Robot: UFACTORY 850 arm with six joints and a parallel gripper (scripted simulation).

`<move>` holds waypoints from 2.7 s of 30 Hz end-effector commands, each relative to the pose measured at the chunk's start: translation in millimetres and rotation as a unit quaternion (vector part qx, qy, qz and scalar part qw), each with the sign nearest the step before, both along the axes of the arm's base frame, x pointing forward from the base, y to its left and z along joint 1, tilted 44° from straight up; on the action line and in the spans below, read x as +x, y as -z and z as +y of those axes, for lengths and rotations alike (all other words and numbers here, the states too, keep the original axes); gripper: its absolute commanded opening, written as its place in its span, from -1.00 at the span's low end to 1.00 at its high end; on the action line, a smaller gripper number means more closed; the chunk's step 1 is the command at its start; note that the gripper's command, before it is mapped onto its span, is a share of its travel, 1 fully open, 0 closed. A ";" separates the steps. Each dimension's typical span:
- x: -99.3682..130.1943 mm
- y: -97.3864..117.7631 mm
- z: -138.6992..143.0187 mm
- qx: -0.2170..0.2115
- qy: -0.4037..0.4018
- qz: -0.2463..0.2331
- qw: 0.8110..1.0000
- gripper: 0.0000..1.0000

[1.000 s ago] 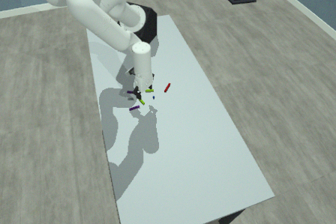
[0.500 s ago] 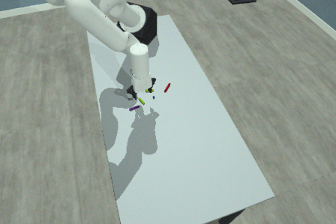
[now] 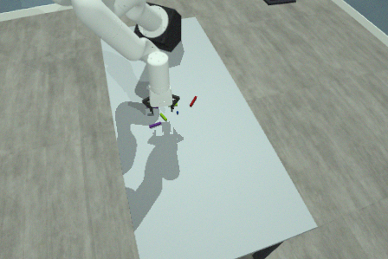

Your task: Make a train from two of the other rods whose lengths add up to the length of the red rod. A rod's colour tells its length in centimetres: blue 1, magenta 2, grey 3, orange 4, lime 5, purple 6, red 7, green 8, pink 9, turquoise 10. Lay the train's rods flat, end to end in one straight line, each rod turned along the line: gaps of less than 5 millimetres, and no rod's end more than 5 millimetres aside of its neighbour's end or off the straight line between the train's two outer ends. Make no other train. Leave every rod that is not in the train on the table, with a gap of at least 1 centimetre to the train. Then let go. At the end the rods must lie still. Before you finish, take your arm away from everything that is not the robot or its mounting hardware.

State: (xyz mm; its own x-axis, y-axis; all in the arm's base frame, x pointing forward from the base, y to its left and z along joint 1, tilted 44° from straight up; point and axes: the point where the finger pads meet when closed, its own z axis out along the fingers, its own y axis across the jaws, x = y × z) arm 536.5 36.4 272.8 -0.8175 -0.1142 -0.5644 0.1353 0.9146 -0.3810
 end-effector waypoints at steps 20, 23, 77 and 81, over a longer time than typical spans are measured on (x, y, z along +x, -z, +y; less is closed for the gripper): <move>6.9 -11.6 -18.2 0.187 0.238 -0.139 0.943 1.00; 7.7 -13.1 -20.6 0.209 0.266 -0.154 0.928 1.00; 12.0 -21.9 -35.1 0.336 0.427 -0.241 0.804 -0.51; 12.0 -21.9 -35.1 0.336 0.427 -0.241 0.804 -0.51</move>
